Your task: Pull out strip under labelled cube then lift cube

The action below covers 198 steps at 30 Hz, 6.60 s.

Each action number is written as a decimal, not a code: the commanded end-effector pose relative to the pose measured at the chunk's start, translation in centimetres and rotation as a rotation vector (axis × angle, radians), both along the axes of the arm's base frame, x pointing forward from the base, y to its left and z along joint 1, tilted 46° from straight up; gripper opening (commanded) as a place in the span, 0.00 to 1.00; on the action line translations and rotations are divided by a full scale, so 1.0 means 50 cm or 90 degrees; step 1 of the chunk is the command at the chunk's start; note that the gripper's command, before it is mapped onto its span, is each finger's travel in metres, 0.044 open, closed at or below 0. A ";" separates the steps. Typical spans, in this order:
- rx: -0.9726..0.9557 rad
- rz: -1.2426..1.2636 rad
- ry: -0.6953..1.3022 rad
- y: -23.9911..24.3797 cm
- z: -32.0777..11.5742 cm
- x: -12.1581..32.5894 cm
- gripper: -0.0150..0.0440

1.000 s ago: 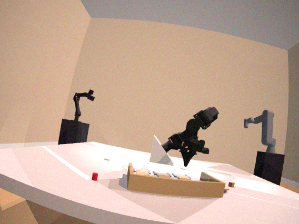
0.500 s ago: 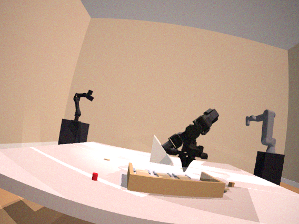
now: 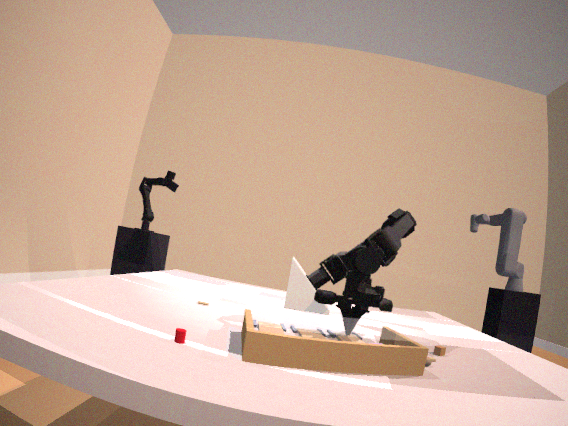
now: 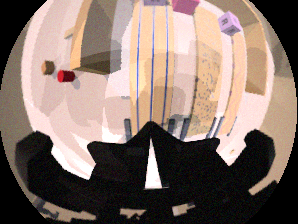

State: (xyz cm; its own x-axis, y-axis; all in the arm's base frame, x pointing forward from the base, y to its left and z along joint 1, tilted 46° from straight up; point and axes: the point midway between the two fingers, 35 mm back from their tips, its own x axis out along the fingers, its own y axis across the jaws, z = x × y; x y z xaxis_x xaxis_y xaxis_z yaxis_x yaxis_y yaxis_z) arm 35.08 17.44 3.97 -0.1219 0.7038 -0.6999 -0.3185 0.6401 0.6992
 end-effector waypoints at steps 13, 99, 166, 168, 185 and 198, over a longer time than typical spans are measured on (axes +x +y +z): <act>0.001 -0.001 0.007 0.003 -0.005 -0.006 0.25; 0.001 -0.001 0.008 -0.018 -0.029 -0.088 0.25; 0.000 -0.001 0.011 -0.079 -0.060 -0.273 0.25; 0.000 -0.001 0.011 -0.080 -0.061 -0.279 0.25; -0.001 -0.001 0.012 -0.095 -0.067 -0.321 0.25; -0.001 -0.001 0.012 -0.101 -0.070 -0.341 0.25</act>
